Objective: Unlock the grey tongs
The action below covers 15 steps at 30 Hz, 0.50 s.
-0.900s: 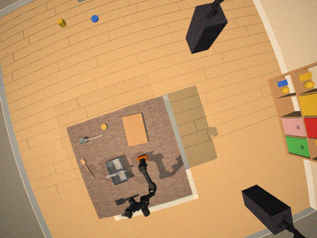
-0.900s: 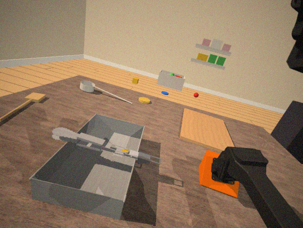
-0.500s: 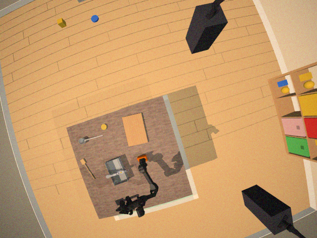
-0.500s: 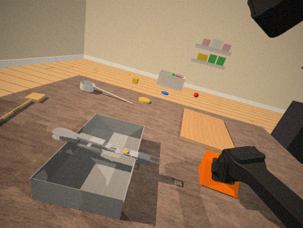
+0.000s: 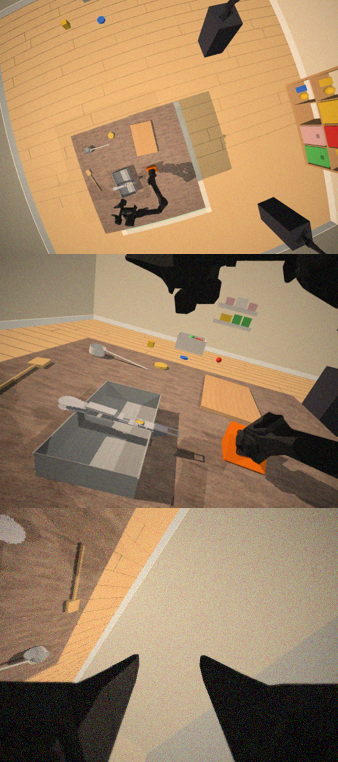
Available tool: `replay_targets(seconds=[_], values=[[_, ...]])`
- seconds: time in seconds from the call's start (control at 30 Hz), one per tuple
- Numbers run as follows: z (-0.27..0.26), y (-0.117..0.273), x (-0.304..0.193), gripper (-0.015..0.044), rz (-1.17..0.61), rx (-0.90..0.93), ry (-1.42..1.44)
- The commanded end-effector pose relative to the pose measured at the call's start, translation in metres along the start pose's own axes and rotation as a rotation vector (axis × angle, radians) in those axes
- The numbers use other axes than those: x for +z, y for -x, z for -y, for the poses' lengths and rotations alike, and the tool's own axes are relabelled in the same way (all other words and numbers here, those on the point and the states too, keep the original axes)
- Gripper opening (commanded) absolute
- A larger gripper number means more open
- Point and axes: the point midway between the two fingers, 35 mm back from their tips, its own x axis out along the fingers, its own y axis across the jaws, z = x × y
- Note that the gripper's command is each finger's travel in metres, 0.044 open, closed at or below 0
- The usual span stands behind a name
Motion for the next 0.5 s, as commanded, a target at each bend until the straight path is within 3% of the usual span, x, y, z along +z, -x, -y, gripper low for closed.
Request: replay_targets(seconds=[0.0,0.23,0.47], values=[[-0.057,-0.047,0.019,0.026,-0.013,0.28,-0.531],[-0.129,-0.074,0.059,0.026,-0.176,0.637,-0.979],[-0.2,-0.069,0.106,0.026,-0.574,0.978,-1.293]])
